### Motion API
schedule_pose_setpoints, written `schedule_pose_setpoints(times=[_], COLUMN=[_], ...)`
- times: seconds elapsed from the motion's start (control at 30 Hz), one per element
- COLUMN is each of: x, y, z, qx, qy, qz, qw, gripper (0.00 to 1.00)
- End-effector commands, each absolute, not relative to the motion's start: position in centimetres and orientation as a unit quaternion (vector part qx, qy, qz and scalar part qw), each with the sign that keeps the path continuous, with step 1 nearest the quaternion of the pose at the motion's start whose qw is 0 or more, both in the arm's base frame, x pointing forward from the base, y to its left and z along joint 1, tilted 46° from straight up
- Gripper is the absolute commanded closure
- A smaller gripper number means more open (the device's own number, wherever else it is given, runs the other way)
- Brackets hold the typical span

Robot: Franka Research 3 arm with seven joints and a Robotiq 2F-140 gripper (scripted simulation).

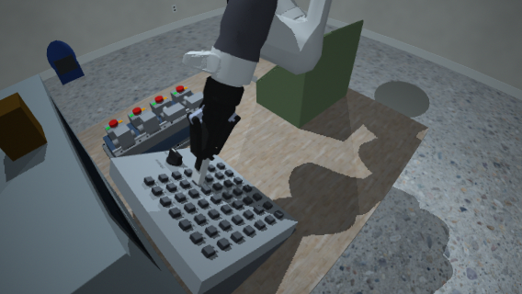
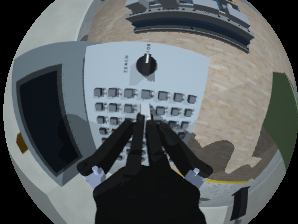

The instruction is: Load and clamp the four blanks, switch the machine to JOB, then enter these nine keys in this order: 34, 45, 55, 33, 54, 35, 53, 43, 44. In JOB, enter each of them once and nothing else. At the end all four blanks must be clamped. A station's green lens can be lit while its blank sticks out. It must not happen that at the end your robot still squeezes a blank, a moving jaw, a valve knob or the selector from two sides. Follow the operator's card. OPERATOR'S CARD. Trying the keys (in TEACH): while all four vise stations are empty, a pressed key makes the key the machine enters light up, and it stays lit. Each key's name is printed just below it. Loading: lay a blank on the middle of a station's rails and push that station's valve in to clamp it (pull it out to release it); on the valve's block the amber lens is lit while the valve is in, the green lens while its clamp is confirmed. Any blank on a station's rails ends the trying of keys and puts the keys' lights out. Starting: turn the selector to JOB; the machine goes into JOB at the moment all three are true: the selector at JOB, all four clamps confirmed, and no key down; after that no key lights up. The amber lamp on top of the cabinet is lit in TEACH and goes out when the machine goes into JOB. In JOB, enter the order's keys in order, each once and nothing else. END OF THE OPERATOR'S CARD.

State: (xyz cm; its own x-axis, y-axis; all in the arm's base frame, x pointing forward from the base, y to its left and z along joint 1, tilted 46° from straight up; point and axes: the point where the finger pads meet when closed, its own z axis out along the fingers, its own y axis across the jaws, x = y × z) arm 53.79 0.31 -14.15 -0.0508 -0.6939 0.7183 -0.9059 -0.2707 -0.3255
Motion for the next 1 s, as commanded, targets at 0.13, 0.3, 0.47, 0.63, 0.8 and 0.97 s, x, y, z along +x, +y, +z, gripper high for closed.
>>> schedule_pose_setpoints(times=[0.13, 0.3, 0.47, 0.63, 0.8, 0.97], x=[53.91, 53.91, 53.91, 53.9, 53.79, 53.52], y=[0.34, 0.34, 0.34, 0.35, 0.53, 0.95], z=[-14.26, -14.26, -14.26, -14.25, -14.09, -13.7], qx=[0.68, 0.68, 0.68, 0.68, 0.68, 0.68], qy=[-0.587, -0.587, -0.587, -0.587, -0.587, -0.587], qz=[0.42, 0.42, 0.42, 0.42, 0.42, 0.42], qw=[0.127, 0.127, 0.127, 0.127, 0.127, 0.127], gripper=[1.0, 1.0, 1.0, 1.0, 1.0, 1.0])
